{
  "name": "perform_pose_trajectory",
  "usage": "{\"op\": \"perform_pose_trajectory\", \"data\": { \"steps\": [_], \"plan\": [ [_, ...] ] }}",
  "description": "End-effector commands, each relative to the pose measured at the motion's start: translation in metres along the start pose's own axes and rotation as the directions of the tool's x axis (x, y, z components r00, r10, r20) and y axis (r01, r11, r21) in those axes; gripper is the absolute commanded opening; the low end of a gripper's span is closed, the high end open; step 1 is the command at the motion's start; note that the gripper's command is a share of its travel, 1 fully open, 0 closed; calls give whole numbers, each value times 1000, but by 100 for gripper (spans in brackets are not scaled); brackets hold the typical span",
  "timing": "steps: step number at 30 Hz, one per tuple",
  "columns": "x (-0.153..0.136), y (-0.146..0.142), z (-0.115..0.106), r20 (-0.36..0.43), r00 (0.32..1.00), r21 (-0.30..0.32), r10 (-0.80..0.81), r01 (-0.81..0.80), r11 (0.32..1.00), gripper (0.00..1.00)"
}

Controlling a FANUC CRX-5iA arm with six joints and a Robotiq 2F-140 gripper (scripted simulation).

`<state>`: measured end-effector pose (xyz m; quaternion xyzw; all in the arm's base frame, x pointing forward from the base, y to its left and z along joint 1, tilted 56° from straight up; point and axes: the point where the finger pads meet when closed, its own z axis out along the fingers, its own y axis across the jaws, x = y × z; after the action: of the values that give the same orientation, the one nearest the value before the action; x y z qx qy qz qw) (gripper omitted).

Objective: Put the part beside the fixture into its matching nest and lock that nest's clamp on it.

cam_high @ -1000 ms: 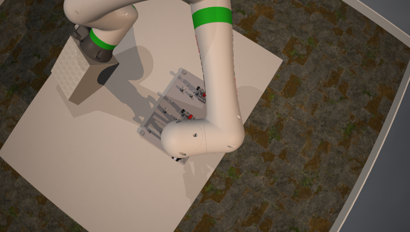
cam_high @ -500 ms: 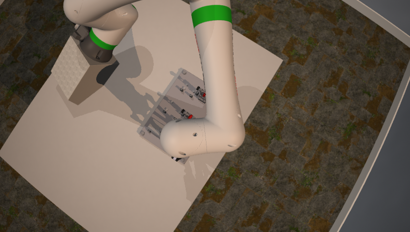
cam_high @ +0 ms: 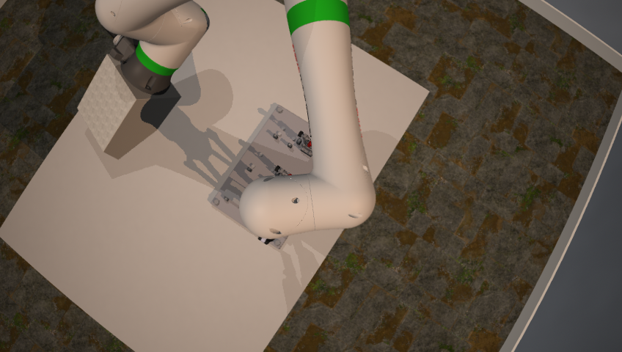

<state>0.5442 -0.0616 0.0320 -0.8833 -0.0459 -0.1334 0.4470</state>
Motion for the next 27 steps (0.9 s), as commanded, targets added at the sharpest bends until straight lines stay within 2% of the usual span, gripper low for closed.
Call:
{"op": "perform_pose_trajectory", "data": {
  "steps": [1,17,18,27],
  "plan": [
    [0,0,-4,0,1000,0,0,0,1000,28],
    [0,0,-4,0,1000,0,0,0,1000,28],
    [0,0,-4,0,1000,0,0,0,1000,0],
    [0,0,-4,0,1000,0,0,0,1000,0]
  ]
}}
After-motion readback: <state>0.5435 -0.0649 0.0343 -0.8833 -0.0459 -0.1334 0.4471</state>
